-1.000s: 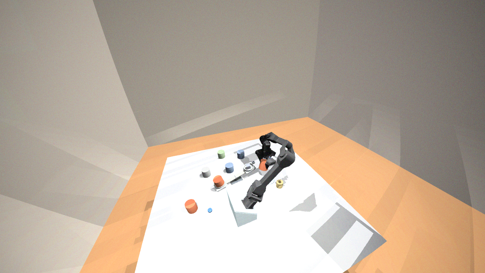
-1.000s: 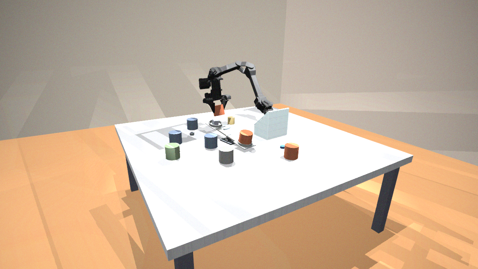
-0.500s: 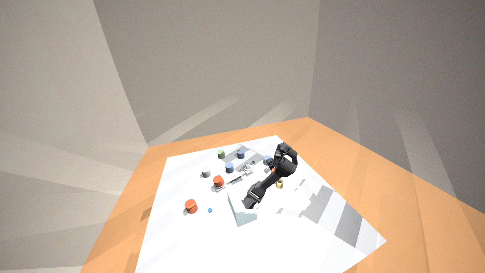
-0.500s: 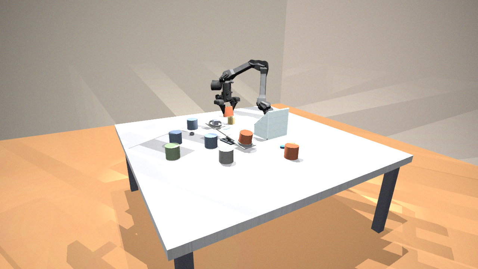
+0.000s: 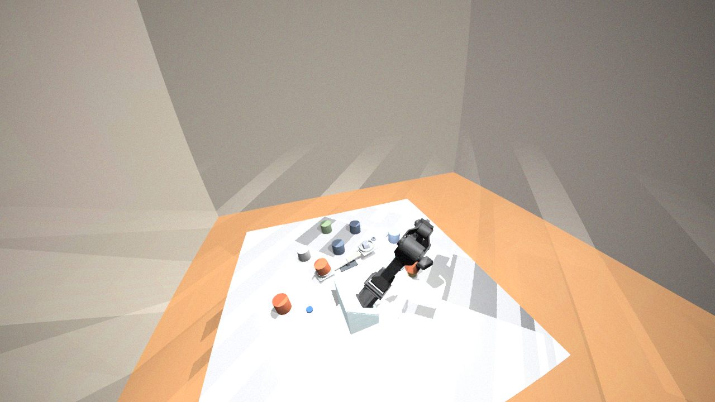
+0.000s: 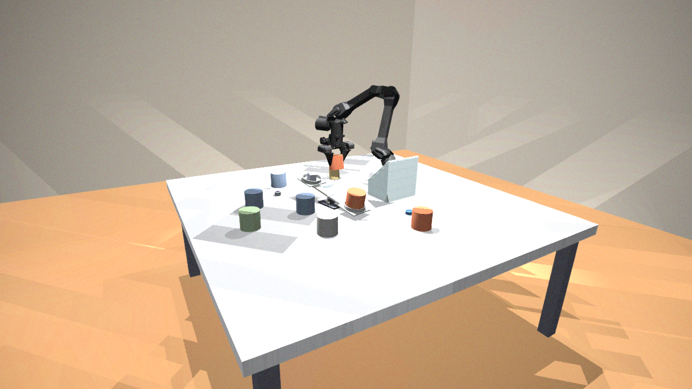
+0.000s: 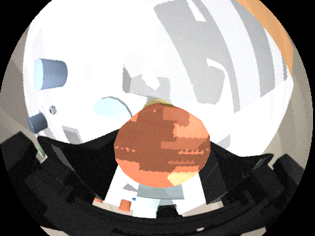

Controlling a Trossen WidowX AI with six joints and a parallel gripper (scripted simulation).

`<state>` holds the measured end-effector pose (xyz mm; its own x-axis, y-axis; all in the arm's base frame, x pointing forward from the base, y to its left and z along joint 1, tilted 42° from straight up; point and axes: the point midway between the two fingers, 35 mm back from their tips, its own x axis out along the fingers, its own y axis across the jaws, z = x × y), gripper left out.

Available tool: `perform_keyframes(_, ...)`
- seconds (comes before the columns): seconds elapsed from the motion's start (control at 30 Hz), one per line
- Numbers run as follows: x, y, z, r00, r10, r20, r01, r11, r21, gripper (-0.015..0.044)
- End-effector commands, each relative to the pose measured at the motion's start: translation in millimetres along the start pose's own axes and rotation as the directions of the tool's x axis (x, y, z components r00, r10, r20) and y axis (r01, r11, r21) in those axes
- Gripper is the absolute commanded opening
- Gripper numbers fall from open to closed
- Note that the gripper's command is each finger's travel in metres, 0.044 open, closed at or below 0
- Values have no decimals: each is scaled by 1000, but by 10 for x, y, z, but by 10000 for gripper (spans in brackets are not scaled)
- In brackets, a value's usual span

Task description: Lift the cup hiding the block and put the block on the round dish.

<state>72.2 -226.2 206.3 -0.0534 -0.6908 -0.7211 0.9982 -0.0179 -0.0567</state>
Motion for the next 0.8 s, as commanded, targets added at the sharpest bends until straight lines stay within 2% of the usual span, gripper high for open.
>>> perform_keyframes(0.0,223,-13,-62,1000,-7,-20,7,1000,-12,0)
perform_keyframes(0.77,516,-22,-70,1000,-8,-19,8,1000,-13,0)
